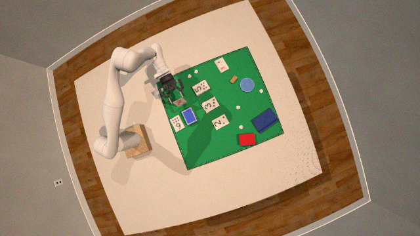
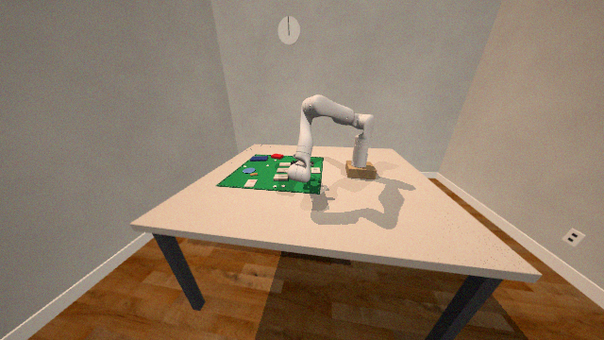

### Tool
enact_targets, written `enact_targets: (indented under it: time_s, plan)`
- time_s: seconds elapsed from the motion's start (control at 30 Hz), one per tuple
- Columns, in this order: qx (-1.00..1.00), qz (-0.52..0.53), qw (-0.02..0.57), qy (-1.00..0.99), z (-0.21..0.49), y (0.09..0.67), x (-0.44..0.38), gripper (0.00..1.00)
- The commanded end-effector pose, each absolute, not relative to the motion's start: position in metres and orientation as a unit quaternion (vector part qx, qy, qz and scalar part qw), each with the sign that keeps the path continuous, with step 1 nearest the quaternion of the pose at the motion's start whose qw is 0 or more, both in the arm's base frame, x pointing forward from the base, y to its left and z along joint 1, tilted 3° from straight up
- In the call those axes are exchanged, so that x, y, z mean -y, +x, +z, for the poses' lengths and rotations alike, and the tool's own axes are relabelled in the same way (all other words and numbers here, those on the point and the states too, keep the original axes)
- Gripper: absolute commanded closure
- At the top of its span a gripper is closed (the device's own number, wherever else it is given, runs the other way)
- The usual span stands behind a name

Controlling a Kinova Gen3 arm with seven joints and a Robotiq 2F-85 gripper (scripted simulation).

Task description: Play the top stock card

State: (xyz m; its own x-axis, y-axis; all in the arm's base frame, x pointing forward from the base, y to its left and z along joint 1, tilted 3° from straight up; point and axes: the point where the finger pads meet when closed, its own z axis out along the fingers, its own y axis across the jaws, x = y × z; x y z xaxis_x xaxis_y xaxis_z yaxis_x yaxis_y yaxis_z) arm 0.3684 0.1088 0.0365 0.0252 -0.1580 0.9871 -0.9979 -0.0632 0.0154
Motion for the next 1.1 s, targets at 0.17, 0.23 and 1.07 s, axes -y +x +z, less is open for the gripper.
enact_targets:
  time_s: [0.17, 0.23, 1.07]
  plan:
    - [0.518, 0.469, 0.447, 0.558, 0.0371, 0.3687, -0.1091, 0.29]
    - [0.518, 0.469, 0.447, 0.558, 0.0371, 0.3687, -0.1091, 0.29]
    - [0.518, 0.469, 0.447, 0.558, 0.0345, 0.3685, -0.1082, 0.29]
